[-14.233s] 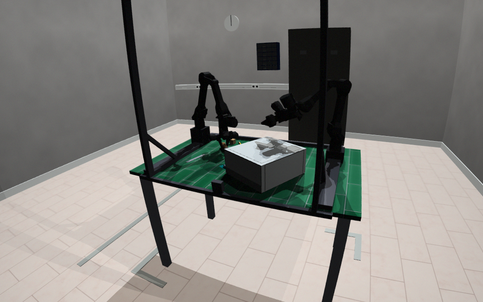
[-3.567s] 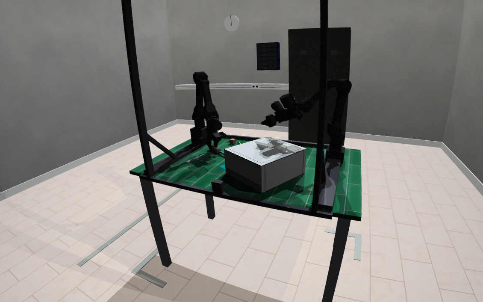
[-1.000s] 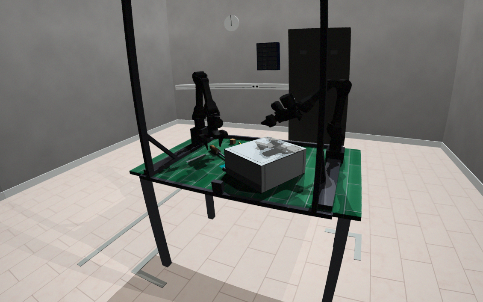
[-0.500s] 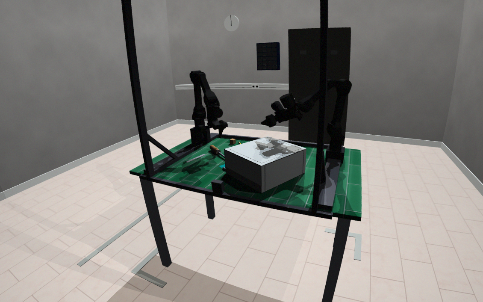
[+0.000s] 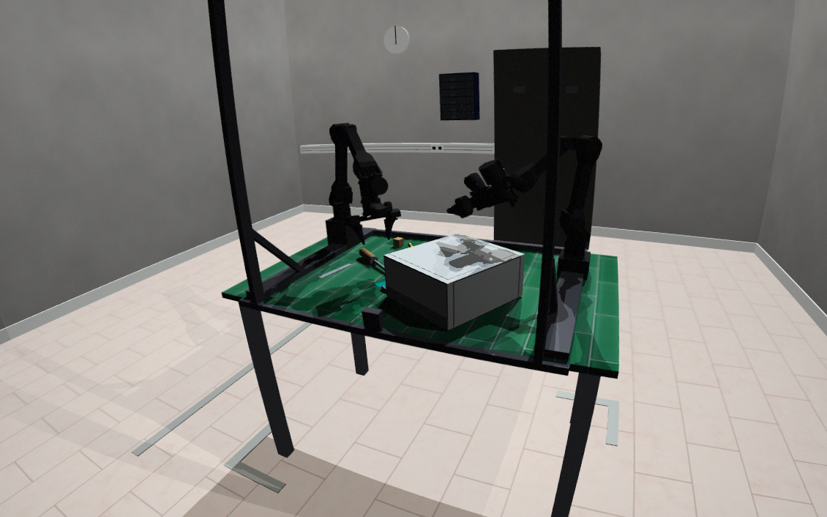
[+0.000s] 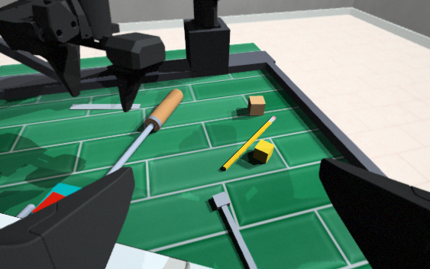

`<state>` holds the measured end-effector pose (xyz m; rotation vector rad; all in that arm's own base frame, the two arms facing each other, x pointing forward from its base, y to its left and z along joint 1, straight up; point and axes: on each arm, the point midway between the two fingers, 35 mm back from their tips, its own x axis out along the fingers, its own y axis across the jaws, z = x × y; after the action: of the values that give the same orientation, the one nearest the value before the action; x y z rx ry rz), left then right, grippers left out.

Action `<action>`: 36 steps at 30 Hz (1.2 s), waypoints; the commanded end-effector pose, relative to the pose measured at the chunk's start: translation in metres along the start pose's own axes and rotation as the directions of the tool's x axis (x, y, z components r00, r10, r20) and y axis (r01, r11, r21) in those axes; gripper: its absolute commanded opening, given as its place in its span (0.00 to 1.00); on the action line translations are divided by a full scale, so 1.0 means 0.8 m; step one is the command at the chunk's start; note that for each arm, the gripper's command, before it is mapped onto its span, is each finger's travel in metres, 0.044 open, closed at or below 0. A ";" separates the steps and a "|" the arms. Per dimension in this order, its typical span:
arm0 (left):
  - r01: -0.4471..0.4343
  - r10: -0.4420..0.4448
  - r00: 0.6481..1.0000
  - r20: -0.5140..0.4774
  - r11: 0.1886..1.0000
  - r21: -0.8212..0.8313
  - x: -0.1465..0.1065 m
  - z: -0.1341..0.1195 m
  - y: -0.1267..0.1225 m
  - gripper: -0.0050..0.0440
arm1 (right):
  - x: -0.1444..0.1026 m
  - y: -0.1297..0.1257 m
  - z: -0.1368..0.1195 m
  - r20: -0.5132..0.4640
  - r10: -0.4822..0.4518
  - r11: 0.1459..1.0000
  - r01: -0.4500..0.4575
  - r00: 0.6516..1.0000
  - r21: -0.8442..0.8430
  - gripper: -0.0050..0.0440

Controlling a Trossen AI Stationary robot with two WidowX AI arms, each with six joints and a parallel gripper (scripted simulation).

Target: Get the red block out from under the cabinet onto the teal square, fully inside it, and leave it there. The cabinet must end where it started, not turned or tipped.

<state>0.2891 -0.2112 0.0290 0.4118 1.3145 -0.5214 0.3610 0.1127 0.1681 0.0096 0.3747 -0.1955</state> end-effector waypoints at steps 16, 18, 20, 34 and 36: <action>-0.006 0.005 0.986 0.165 1.000 0.010 0.007 0.137 -0.011 1.00 | -0.003 0.002 0.015 0.025 0.008 1.000 -0.009 1.000 0.022 1.00; -0.006 0.005 0.986 0.165 1.000 0.010 0.007 0.137 -0.011 1.00 | -0.003 0.002 0.015 0.025 0.008 1.000 -0.009 1.000 0.022 1.00; -0.006 0.005 0.986 0.165 1.000 0.010 0.007 0.137 -0.011 1.00 | -0.003 0.002 0.015 0.025 0.008 1.000 -0.009 1.000 0.022 1.00; -0.007 0.005 0.987 0.159 1.000 0.010 0.009 0.135 -0.011 1.00 | -0.003 0.002 0.015 0.025 0.008 1.000 -0.009 1.000 0.022 1.00; -0.007 0.005 0.987 0.159 1.000 0.010 0.009 0.135 -0.011 1.00 | -0.003 0.002 0.015 0.025 0.008 1.000 -0.009 1.000 0.022 1.00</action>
<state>0.3672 -0.2775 0.0362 0.3820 1.1799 -0.5492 0.3610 0.1127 0.1681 0.0096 0.3747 -0.1955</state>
